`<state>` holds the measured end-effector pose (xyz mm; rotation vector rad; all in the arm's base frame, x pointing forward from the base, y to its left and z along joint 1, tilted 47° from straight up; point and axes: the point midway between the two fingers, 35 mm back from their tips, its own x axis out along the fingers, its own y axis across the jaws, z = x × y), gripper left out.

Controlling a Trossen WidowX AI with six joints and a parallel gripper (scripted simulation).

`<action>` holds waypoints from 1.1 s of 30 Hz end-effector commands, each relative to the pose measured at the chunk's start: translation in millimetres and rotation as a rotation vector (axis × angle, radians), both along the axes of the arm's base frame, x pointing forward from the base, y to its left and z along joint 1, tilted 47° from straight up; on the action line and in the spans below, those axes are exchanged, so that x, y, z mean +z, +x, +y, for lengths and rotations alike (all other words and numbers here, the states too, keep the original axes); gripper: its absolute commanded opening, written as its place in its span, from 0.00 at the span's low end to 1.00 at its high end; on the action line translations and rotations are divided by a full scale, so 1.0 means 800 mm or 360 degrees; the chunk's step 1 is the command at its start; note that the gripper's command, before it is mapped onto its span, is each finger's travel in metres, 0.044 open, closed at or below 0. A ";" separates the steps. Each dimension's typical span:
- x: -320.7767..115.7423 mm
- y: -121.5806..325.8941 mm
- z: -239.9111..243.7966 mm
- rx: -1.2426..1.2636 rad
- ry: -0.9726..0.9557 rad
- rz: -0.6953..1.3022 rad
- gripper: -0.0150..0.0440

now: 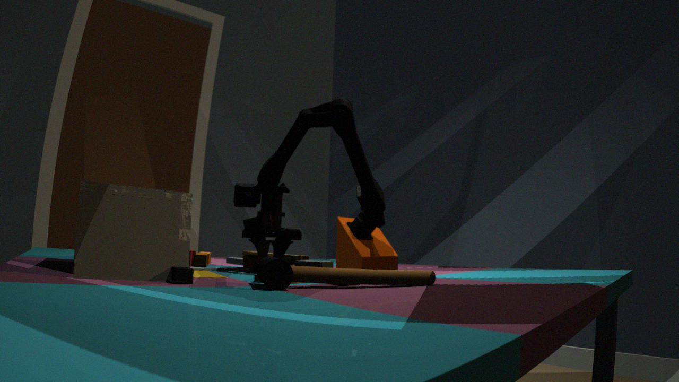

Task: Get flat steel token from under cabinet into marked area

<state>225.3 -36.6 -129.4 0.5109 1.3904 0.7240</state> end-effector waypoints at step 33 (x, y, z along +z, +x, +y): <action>-0.001 0.002 0.001 0.0002 -0.0004 -0.0005 0.25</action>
